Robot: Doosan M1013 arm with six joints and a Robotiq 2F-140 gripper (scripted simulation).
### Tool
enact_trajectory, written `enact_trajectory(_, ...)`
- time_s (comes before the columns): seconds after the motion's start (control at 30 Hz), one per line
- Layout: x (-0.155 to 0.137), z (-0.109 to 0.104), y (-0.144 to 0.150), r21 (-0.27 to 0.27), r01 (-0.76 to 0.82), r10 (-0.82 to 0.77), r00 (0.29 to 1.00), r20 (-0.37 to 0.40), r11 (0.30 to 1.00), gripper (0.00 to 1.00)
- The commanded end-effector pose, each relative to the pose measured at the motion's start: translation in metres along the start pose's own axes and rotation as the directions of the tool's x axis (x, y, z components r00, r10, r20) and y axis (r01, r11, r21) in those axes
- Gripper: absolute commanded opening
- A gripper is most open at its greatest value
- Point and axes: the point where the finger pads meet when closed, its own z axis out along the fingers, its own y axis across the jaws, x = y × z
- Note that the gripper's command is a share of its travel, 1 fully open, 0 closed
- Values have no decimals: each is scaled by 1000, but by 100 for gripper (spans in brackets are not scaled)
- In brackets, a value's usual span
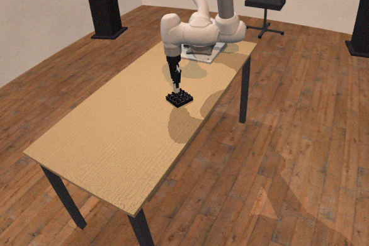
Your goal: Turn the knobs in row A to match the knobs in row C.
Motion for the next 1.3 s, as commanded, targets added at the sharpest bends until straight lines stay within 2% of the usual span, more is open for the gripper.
enact_trajectory(0.0, 0, 0, 0, 0, 0, 0, 1000, 0, 1000, 5)
enact_trajectory(0.4, 0, 0, 0, 0, 71, -71, 997, 0, 997, 5)
enact_trajectory(0.9, 0, 0, 0, 0, 400, -400, 917, 0, 917, 5)
enact_trajectory(1.27, 0, 0, 0, 0, 423, -423, 906, 0, 906, 5)
